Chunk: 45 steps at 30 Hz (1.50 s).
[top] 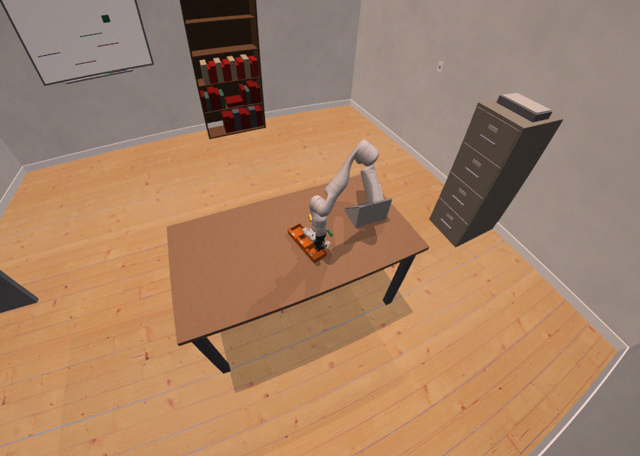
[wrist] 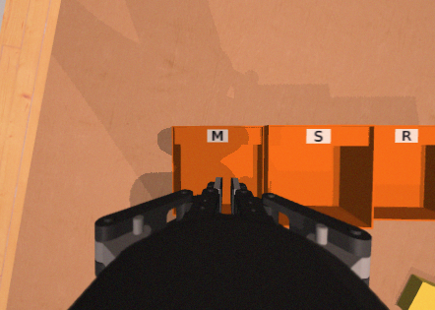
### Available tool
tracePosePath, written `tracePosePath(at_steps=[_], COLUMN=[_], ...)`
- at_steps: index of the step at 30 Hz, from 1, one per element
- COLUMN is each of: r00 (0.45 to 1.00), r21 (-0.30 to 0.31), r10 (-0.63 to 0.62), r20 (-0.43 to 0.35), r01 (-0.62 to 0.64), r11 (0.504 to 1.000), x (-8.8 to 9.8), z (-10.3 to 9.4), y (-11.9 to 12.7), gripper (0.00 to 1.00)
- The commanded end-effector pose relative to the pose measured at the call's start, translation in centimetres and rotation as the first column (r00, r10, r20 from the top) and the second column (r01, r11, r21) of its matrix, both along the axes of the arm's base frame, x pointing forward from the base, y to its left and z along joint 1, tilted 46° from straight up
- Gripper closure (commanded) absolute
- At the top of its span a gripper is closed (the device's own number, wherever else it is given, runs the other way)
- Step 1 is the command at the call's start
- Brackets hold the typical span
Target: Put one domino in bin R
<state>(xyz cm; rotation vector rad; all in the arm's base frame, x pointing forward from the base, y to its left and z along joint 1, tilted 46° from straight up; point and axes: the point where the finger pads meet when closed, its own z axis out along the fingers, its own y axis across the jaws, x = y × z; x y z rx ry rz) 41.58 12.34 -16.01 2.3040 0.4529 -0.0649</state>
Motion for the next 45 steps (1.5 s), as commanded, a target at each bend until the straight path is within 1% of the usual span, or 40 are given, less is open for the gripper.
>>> tracePosePath(at_steps=[1,28,36,41,43,45], r00=[1.0,1.0,1.0,1.0,1.0,1.0], r21=[0.002,0.002,0.002,0.002,0.002,0.002], r10=[0.001,0.001,0.001,0.001,0.001,0.001], r20=[0.001,0.001,0.001,0.001,0.001,0.001], r01=[-0.001,-0.001,-0.001,-0.001,-0.001,-0.001], r11=[1.0,1.0,1.0,1.0,1.0,1.0], x=[0.0,-0.2,-0.5,-0.5,-0.7,-0.7], z=[0.0,2.0,4.2,4.2,5.4,5.4], y=[0.1,2.1,4.3,4.3,5.5,5.5], gripper=[0.91,0.91,0.91,0.91,0.91,0.91])
